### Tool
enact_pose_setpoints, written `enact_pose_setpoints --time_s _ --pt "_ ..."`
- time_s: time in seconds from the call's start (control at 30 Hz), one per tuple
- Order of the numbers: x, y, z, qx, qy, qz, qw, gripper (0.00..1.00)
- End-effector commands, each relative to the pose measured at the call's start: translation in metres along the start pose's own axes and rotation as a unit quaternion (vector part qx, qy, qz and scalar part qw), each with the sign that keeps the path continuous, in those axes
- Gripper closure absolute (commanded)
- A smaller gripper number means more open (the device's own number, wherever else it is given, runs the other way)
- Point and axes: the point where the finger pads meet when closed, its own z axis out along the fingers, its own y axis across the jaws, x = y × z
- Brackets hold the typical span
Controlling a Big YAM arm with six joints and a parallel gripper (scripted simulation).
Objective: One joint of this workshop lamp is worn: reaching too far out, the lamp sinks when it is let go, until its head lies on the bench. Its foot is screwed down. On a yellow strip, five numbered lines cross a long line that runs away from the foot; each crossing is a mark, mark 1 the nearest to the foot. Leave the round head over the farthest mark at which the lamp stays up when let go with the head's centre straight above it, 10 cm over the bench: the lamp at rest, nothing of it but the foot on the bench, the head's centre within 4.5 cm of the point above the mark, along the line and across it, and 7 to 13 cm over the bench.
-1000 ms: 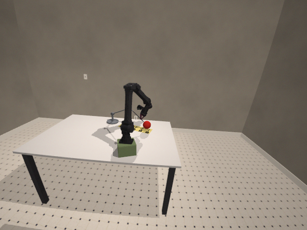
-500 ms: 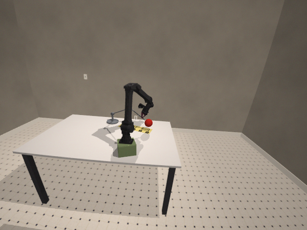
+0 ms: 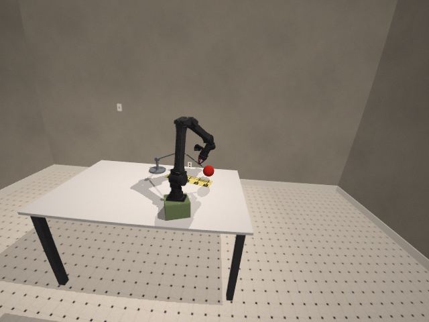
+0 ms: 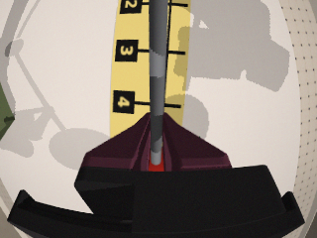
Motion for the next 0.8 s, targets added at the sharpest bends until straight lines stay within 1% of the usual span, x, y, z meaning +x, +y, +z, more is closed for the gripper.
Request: enact_pose_setpoints --time_s 0.0,0.2,0.77 --pt "0.041 -0.023 -0.046 0.055 0.026 0.014 0.998 1.0" --pt "0.044 -0.02 -0.04 0.055 0.026 0.014 0.998 1.0" --pt "0.053 -0.016 -0.034 0.055 0.026 0.014 0.998 1.0"
